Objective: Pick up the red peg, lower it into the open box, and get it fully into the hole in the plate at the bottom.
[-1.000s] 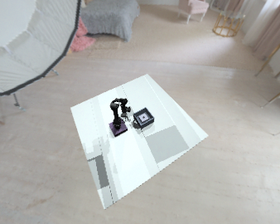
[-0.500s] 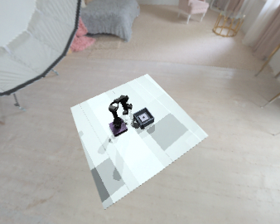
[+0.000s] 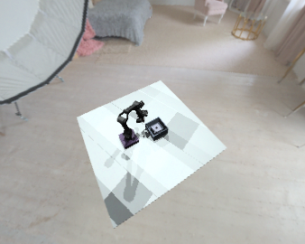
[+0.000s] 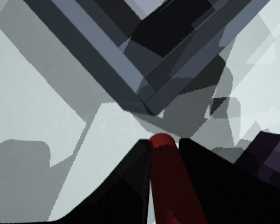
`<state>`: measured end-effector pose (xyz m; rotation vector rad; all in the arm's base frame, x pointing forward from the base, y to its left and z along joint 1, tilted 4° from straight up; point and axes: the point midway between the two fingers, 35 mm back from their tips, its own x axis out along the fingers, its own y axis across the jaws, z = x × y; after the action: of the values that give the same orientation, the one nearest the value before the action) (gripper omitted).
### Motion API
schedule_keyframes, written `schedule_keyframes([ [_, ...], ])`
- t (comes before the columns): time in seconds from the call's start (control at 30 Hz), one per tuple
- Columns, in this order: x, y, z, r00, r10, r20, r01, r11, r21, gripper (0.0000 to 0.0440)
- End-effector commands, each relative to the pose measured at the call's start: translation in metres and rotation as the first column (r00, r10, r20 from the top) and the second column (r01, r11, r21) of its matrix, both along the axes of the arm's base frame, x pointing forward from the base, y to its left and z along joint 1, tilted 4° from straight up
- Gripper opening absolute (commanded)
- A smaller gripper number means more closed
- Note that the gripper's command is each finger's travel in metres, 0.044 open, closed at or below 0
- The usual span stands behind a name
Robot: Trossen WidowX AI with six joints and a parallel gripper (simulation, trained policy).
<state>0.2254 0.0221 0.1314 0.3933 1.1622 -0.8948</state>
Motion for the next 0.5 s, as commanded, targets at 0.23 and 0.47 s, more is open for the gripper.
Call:
schedule_keyframes([
  [0.23, 0.028, -0.042, 0.013, 0.989, -0.125, 0.079, 0.126, 0.992, -0.007, 0.0000],
  [0.47, 0.046, -0.069, 0.009, 0.981, -0.166, 0.101, 0.167, 0.986, -0.001, 0.0000],
])
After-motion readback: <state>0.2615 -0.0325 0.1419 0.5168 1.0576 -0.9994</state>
